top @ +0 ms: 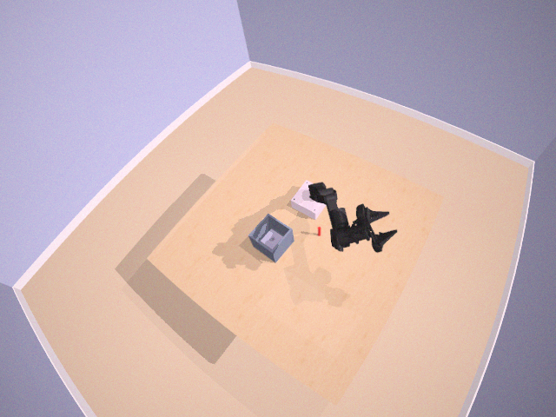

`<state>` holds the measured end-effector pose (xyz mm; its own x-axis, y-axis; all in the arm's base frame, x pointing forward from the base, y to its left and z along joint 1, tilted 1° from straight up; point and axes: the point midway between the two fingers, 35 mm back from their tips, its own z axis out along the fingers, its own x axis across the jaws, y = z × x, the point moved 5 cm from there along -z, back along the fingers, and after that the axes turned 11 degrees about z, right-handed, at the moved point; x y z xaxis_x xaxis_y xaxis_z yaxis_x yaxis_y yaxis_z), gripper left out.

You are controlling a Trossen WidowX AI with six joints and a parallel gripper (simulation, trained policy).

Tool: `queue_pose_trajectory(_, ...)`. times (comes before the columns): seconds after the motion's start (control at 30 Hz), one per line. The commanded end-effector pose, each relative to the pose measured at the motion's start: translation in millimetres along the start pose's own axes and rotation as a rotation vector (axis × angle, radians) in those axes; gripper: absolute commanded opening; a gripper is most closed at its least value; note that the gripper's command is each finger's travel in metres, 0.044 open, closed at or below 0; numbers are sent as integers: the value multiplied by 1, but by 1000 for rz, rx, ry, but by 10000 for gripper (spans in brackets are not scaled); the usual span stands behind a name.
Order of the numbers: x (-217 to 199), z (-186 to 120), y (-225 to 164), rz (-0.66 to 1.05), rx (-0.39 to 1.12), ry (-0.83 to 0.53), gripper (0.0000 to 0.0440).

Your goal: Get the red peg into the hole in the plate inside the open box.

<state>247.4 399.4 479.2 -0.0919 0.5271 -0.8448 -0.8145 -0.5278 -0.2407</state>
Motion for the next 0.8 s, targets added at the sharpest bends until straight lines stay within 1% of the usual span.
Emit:
queue_pose_trajectory(0.0, -2, -4, -5, 22, 27, -6, 421)
queue_pose_trajectory(0.03, -2, -8, -9, 46, 52, -10, 437)
queue_pose_trajectory(0.07, -3, -12, -13, 72, 74, -14, 440)
queue_pose_trajectory(0.43, -6, -55, -44, 382, 294, -61, 440)
queue_pose_trajectory(0.77, -9, -100, -65, 650, 500, -143, 440)
